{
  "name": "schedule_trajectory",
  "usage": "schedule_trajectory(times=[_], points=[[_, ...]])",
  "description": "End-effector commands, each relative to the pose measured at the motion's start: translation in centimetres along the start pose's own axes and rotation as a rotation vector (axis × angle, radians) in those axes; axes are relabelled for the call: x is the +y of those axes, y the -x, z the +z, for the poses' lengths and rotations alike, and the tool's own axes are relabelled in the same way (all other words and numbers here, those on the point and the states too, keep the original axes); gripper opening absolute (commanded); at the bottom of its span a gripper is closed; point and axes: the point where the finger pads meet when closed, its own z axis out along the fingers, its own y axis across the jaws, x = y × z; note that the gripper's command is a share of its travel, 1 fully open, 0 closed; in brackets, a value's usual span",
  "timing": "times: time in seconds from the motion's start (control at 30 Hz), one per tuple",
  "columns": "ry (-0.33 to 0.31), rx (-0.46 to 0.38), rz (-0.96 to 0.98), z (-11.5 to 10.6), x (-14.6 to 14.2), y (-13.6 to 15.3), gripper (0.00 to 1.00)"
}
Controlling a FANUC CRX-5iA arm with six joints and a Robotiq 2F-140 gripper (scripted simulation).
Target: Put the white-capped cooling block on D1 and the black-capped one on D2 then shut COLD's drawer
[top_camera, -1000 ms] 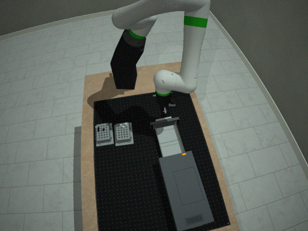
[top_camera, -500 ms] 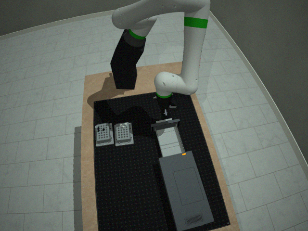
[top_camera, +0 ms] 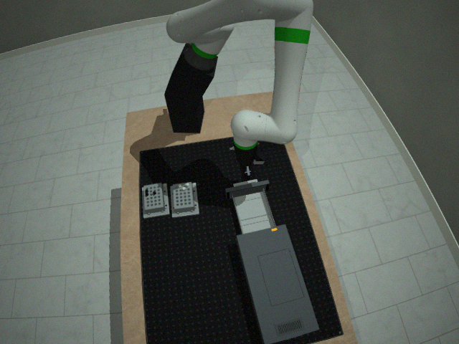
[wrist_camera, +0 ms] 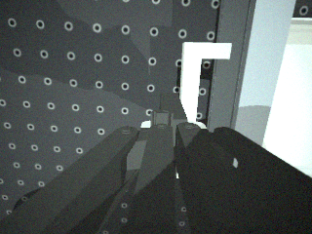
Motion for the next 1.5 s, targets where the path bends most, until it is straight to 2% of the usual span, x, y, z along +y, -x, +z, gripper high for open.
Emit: schedule_trajectory(times=[0.0,1.47], points=[[0.001,0.000,0.000,-0.1,0.6,0.0,0.10],[0.001,0.000,0.000,-0.1,5.5,0.0,0.10]])
